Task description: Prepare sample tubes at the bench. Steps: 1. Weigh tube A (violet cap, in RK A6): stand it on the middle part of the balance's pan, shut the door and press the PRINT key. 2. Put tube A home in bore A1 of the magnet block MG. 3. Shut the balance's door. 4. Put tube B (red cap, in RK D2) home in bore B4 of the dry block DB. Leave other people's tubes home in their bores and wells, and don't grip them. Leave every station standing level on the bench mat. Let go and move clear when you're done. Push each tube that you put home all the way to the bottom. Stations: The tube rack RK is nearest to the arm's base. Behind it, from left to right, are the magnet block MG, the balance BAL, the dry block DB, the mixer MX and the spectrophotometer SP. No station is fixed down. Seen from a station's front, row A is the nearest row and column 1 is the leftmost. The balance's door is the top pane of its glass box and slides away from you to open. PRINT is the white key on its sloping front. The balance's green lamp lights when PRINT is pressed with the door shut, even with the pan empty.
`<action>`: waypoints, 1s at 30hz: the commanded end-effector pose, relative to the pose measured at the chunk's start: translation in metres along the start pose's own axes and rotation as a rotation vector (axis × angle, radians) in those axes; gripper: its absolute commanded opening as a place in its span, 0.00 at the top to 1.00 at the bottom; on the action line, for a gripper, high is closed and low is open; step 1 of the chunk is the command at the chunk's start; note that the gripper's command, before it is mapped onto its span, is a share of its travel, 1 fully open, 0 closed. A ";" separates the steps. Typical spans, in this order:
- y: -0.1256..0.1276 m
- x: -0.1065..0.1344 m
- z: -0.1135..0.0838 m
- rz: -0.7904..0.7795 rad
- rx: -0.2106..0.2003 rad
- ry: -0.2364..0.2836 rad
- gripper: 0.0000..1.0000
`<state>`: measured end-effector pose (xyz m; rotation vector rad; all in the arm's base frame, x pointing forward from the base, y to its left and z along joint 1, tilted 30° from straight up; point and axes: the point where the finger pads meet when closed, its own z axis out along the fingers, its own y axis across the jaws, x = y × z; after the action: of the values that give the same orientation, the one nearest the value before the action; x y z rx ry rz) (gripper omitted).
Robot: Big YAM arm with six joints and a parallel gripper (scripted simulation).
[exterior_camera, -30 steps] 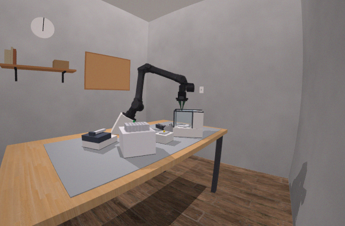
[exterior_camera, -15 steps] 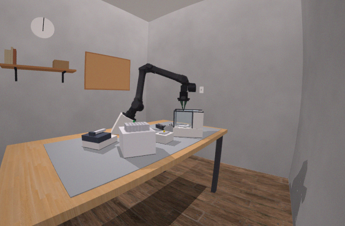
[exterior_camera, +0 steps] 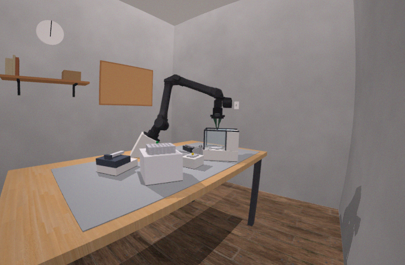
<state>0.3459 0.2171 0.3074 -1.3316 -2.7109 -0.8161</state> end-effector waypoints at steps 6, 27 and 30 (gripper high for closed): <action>0.030 0.004 -0.013 -0.006 -0.031 -0.006 0.94; 0.048 0.004 -0.012 -0.006 -0.031 -0.006 0.94; 0.051 0.004 -0.012 -0.006 -0.031 -0.006 0.94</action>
<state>0.3656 0.2304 0.3193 -1.3317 -2.7105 -0.8141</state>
